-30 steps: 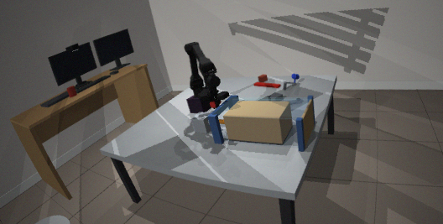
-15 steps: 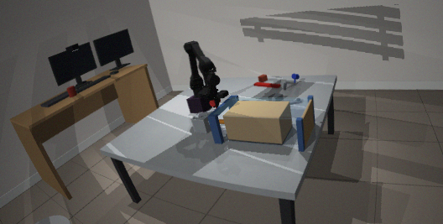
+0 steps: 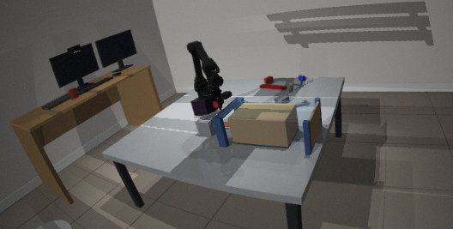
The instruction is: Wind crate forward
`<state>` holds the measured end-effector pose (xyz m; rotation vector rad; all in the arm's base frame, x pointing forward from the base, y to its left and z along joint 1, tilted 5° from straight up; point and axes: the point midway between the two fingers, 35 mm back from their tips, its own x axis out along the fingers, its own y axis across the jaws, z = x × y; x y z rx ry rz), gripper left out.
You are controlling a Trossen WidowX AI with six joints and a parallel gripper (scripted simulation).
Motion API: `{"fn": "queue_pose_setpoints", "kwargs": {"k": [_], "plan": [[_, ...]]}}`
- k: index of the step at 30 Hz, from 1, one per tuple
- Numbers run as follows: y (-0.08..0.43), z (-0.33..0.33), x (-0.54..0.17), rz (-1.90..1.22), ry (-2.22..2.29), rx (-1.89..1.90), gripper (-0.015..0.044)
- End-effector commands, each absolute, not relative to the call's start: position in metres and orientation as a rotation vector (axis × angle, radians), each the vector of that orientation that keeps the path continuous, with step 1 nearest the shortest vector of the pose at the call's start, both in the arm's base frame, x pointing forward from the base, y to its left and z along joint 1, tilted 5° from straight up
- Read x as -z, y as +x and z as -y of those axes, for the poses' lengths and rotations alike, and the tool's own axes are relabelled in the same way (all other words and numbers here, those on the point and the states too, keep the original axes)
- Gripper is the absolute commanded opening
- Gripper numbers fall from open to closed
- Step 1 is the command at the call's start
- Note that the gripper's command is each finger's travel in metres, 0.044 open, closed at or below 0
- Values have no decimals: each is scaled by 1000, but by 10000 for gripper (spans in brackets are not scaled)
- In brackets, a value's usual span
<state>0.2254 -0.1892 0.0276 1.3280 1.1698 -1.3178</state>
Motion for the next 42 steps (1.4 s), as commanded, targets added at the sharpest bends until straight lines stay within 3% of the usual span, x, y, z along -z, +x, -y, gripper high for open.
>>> {"fn": "queue_pose_setpoints", "kwargs": {"k": [1, 42], "plan": [[215, 178, -28, -1199, 1336, 1312, 0], [153, 168, -30, -1203, 1333, 1317, 0]]}}
